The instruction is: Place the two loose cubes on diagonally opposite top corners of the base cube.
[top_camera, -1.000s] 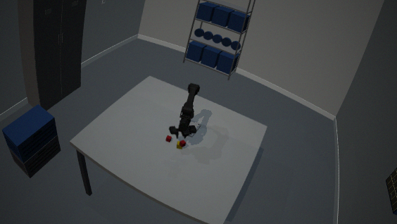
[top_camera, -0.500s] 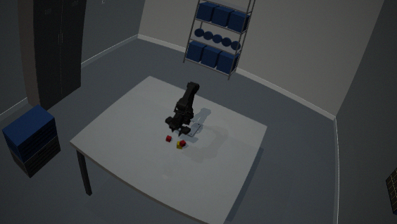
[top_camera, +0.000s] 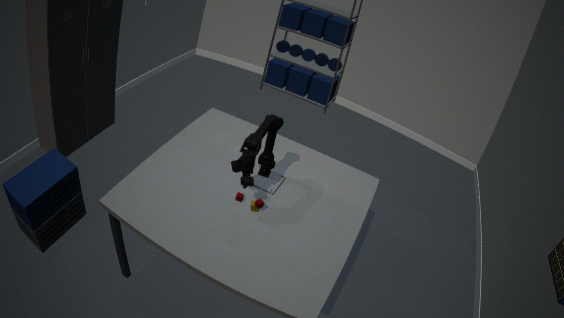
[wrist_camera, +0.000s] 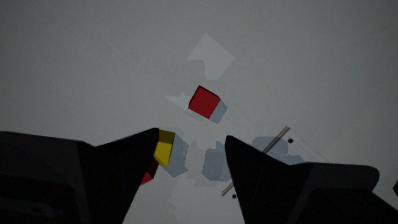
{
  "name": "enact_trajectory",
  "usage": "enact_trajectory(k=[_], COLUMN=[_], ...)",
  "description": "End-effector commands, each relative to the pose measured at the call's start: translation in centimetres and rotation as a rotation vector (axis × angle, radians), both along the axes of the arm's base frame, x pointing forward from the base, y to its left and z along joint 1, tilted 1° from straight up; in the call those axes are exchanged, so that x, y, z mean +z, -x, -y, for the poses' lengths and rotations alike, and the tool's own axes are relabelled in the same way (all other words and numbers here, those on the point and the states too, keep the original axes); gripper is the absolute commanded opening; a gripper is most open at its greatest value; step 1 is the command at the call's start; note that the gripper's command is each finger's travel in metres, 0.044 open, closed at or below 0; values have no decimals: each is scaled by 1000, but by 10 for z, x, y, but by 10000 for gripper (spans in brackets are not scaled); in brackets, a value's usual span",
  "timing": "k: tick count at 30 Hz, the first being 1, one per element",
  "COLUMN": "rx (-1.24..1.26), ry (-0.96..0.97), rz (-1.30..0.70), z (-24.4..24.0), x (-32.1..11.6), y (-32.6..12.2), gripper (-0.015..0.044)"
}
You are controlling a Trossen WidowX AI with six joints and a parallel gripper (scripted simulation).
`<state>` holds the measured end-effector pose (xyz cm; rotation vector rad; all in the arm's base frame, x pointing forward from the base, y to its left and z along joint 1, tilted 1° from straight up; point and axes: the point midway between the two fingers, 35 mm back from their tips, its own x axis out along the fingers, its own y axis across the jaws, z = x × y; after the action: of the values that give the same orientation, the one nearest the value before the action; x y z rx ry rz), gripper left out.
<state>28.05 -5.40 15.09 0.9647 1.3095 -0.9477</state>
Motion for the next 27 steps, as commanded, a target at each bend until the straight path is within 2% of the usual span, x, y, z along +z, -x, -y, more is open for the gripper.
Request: enact_trajectory(k=[1, 13, 21, 27], rx=[-377, -387, -387, -387], ry=[-20, -20, -20, -20], rz=[6, 6, 6, 6], z=[13, 13, 14, 14], x=[5, 4, -52, -57], y=[11, 11, 9, 9], gripper=[265, 265, 265, 265])
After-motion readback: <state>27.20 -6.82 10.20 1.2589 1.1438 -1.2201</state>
